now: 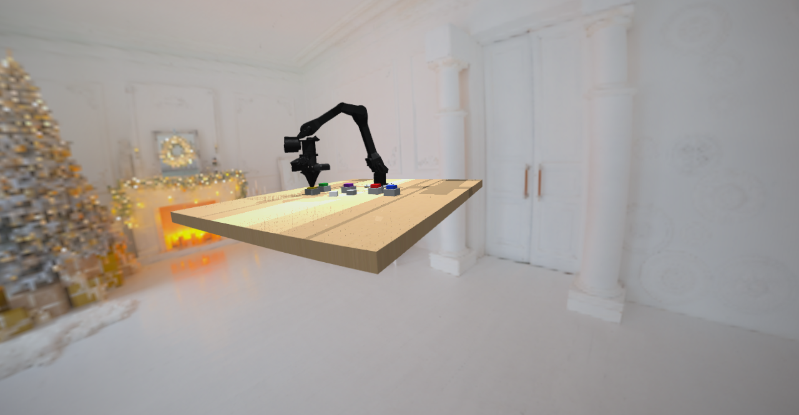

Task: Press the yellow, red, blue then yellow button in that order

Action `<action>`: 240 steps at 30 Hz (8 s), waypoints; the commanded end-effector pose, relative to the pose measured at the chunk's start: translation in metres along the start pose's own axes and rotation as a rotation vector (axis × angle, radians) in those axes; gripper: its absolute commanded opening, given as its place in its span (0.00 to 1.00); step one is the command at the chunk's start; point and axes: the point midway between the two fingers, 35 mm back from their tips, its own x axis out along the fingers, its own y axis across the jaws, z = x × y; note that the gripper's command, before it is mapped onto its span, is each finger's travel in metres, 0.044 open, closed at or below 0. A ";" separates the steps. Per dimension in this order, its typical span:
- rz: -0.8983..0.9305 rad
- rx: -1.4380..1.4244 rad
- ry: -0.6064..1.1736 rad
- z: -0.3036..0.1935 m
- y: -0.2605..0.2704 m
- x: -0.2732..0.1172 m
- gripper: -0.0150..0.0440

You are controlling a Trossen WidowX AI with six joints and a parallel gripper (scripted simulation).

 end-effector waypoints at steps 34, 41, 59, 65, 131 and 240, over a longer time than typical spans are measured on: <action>0.005 0.000 0.006 0.010 0.107 -0.098 0.29; 0.015 0.000 0.007 -0.018 0.208 -0.100 0.29; 0.029 0.001 0.011 -0.079 0.286 -0.066 0.29; 0.029 0.001 0.012 -0.081 0.286 -0.035 0.29; 0.029 0.001 0.011 -0.080 0.285 -0.097 0.29; 0.008 0.003 -0.002 0.036 0.163 -0.093 0.29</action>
